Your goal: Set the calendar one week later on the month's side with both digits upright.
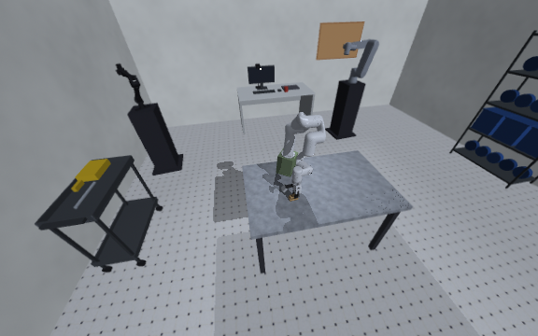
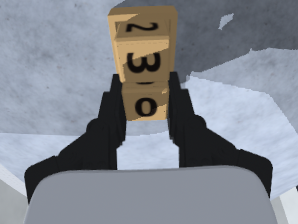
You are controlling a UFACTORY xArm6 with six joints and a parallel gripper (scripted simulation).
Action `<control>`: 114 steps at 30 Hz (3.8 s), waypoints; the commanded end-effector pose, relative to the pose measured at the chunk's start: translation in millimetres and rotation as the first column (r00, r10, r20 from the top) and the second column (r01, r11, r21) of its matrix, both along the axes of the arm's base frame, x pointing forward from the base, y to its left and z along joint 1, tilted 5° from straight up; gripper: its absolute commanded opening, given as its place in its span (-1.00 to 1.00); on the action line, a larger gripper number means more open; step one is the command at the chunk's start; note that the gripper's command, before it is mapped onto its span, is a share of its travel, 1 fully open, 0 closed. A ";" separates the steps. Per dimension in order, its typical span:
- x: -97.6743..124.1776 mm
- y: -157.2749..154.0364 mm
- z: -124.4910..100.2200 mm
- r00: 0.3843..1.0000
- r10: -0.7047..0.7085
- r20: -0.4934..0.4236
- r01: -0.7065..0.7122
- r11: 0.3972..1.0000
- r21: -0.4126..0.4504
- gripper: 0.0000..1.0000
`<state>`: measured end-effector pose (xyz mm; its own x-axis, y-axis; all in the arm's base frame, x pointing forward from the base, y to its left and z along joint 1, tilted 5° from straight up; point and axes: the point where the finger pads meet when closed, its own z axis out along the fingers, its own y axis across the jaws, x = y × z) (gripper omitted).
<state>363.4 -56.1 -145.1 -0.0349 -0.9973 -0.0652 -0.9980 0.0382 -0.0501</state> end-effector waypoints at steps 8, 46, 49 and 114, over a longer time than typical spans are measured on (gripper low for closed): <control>1.3 0.0 -1.7 1.000 0.000 0.003 0.000 1.000 0.000 -0.47; 1.3 0.0 -1.7 1.000 0.000 0.003 0.000 1.000 0.000 -0.47; 1.3 0.0 -1.7 1.000 0.000 0.003 0.000 1.000 0.000 -0.47; -2.6 -4.4 67.2 1.000 0.000 0.003 0.000 1.000 0.000 -0.05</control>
